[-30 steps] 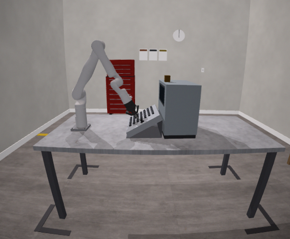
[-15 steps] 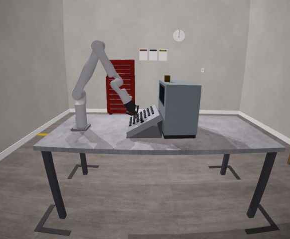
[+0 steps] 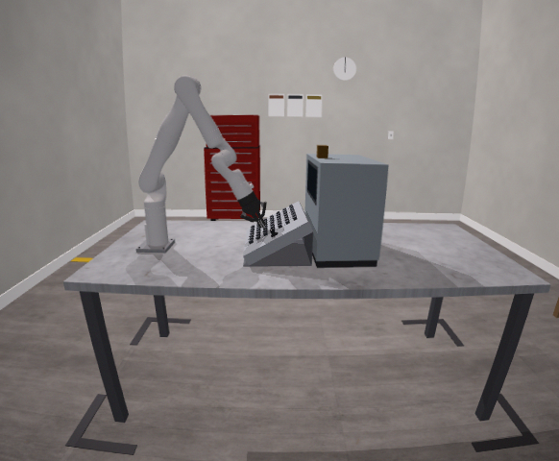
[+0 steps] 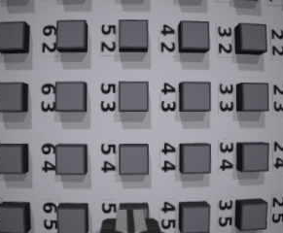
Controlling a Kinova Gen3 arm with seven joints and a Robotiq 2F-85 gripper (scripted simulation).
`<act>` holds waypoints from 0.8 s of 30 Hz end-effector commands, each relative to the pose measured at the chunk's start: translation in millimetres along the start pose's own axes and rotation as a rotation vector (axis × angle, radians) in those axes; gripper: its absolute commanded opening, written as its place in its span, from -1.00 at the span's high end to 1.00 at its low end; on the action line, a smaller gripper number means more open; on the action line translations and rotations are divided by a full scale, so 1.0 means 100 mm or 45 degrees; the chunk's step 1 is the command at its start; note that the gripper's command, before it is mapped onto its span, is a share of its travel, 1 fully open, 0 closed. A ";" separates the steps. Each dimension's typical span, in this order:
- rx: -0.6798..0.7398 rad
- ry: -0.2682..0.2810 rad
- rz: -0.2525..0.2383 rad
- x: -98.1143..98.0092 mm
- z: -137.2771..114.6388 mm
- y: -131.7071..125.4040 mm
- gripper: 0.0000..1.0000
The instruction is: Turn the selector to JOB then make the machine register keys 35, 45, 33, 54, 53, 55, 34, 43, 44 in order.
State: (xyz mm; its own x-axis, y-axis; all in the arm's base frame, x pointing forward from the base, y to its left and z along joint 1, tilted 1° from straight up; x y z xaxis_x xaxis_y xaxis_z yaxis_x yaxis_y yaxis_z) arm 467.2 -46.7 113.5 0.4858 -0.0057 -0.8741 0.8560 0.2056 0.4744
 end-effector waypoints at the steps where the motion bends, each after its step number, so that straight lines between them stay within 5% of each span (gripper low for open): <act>1: -0.016 0.002 0.003 -0.07 -0.02 0.01 0.80; 24: -0.015 -0.001 0.007 -0.27 -0.02 0.02 0.80</act>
State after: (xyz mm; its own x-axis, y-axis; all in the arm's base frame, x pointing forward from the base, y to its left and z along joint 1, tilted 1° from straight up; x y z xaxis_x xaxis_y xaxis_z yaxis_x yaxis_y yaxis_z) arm 457.4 -46.6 135.9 0.4908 -0.0075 -0.8712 0.8511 0.2178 0.4776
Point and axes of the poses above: the point where the finger pads meet when closed, its own x axis out along the fingers, its own y axis across the jaws, z = x × y, the point moved 1 cm from there along -x, back along the fingers, and after that the axes turned 12 degrees about -x, right-handed, at the moved point
